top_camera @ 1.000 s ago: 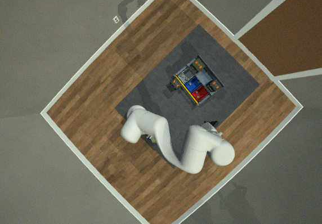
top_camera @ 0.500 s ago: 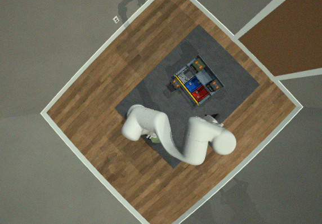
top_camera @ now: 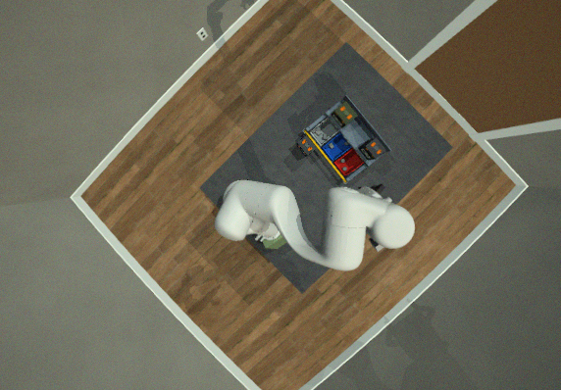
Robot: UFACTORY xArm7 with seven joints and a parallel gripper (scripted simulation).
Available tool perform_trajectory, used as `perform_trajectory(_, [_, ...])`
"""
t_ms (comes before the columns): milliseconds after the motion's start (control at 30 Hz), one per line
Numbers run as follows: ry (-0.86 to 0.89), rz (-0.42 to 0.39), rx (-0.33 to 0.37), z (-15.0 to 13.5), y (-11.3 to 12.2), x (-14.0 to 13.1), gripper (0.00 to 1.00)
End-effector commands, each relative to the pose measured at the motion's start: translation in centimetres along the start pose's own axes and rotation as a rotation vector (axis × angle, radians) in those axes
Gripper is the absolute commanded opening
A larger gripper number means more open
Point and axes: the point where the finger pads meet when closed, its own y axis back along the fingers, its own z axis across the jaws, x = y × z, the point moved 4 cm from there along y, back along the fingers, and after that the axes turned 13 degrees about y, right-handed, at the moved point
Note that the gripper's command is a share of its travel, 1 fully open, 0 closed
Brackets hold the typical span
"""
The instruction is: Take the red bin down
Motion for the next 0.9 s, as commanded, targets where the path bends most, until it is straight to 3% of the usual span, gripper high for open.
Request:
perform_trajectory(0, [0.004, 0.001, 0.000, -3.7, 0.1, -2.3, 1.00])
perform_trajectory(400, [0.004, 0.001, 0.000, -3.7, 0.1, -2.3, 1.00])
perform_trajectory(567, [0.004, 0.001, 0.001, -7.8, 0.1, -5.0, 1.00])
perform_trajectory(867, [0.004, 0.001, 0.001, -7.8, 0.1, -5.0, 1.00])
